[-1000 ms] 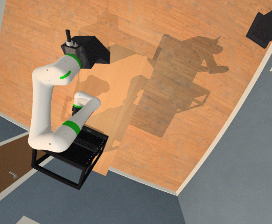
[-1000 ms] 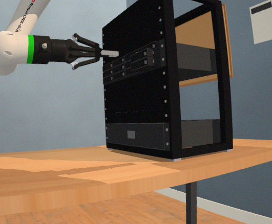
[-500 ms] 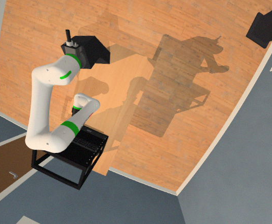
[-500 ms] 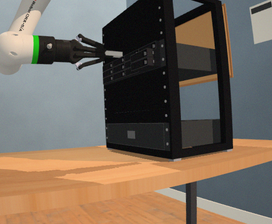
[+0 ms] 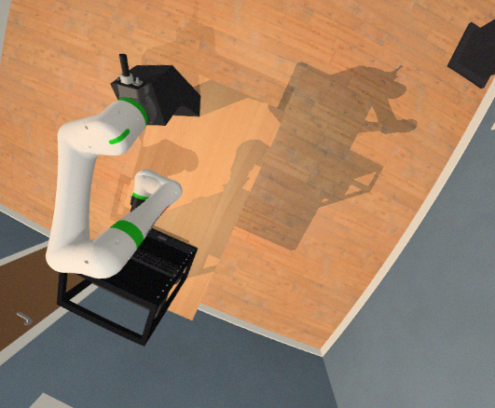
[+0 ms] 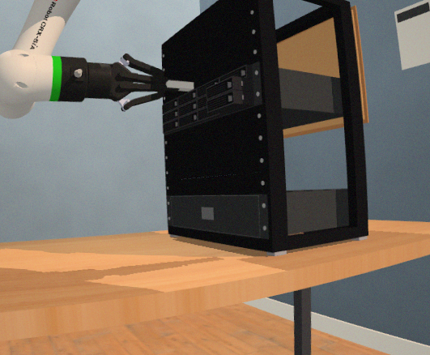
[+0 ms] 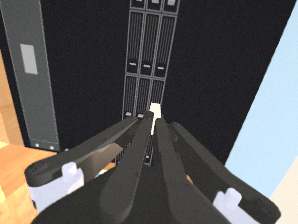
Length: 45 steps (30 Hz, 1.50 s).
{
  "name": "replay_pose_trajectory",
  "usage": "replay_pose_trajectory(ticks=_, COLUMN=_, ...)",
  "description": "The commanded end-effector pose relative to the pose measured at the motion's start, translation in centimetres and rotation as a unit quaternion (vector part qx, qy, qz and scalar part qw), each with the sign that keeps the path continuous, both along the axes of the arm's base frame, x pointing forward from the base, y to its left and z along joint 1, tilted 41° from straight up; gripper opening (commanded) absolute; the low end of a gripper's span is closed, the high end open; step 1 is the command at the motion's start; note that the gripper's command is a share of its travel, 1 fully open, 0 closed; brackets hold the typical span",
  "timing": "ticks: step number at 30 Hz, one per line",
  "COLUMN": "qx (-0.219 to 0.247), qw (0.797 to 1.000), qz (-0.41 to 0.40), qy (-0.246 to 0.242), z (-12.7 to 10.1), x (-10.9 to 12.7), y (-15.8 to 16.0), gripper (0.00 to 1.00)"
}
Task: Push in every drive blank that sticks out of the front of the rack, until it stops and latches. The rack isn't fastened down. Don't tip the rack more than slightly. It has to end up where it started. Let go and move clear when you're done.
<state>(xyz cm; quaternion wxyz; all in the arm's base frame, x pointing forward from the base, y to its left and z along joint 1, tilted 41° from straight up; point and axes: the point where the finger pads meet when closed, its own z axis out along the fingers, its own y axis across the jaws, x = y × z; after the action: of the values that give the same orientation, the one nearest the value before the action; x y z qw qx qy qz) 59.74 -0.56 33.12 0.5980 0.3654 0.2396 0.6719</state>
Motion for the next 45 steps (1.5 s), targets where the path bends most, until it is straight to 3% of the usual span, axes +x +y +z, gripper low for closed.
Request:
replay_pose_trajectory(ticks=1, qx=0.000, qw=1.000, qz=0.000, qy=0.000, z=0.1, x=0.0, y=0.0, gripper=0.10)
replay_pose_trajectory(ticks=45, qx=0.000, qw=1.000, qz=0.000, qy=0.000, z=1.3, x=1.5, y=-0.3, gripper=0.10)
